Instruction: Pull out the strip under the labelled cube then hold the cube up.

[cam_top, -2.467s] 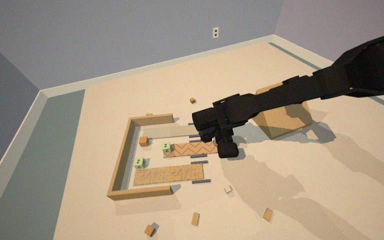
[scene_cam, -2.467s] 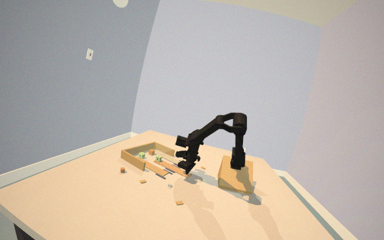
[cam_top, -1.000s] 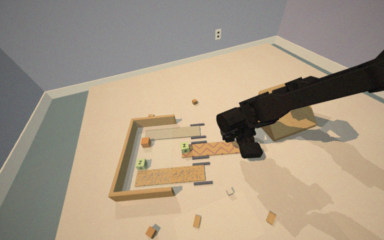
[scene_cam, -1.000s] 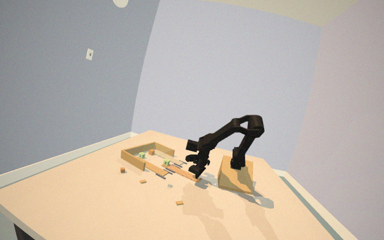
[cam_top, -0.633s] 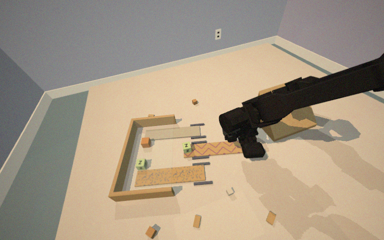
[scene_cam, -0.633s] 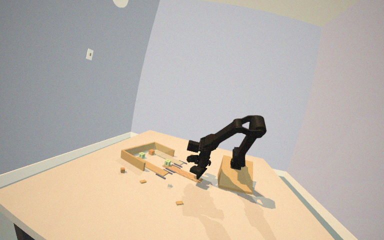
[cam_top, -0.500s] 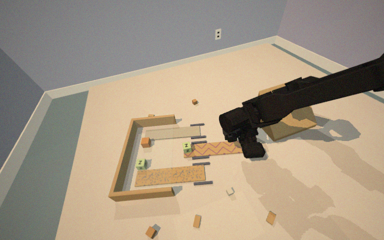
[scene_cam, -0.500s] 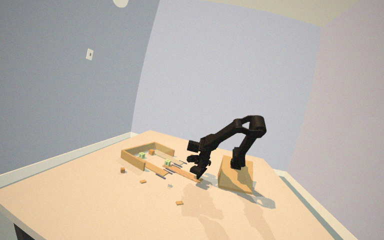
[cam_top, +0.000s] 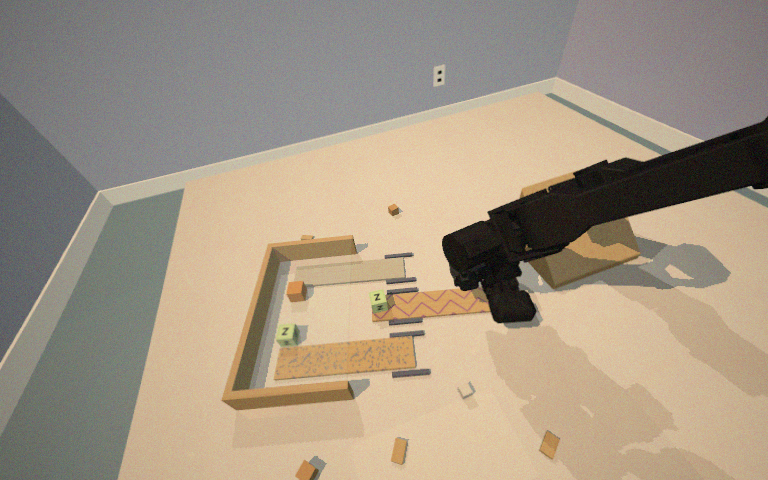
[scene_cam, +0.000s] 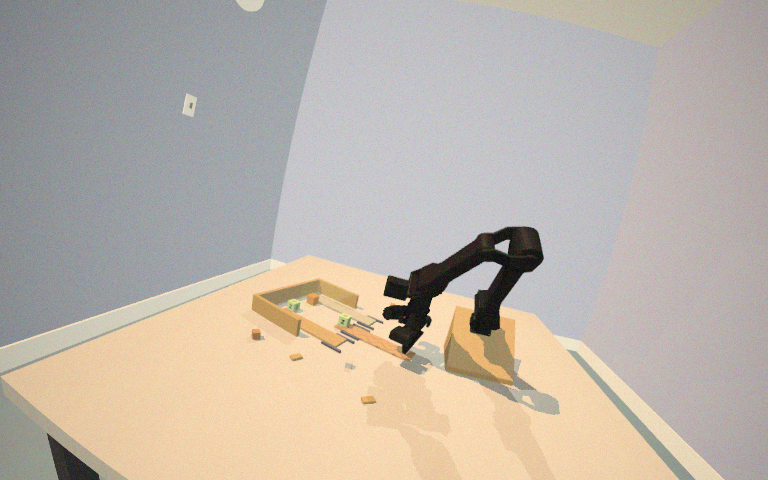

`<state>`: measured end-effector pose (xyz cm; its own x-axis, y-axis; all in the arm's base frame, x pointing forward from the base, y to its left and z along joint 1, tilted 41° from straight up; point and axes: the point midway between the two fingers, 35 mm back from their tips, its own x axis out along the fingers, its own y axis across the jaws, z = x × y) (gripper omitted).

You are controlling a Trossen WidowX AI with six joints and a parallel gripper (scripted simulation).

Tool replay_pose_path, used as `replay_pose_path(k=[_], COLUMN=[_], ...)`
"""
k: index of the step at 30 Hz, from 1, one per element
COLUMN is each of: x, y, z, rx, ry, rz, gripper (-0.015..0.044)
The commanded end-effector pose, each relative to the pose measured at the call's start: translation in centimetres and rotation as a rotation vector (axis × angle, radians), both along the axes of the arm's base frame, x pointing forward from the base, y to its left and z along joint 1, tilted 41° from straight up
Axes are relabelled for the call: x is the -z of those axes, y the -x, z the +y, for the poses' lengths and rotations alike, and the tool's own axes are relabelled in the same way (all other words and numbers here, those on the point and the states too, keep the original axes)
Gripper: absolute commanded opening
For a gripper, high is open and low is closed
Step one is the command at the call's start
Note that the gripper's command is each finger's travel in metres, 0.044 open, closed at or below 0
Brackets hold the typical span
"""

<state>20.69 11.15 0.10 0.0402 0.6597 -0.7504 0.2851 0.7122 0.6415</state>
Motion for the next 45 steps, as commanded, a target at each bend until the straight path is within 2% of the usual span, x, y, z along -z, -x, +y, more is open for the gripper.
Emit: replay_pose_path(k=[1, 13, 19, 30, 45], x=[0.3, -3.1, -2.6, -2.1, -1.6], y=[0.8, 0.0, -2.5, -6.7, -12.4], z=[0.2, -2.8, -3.4, -4.6, -6.2], rx=[-0.007, -0.007, -0.140, -0.143, -0.143], ry=[-0.001, 0.001, 0.006, 0.007, 0.008], rz=[0.024, 0.024, -0.094, -0.099, -0.102], gripper=[0.0000, 0.0000, 0.0158, 0.0440, 0.0440])
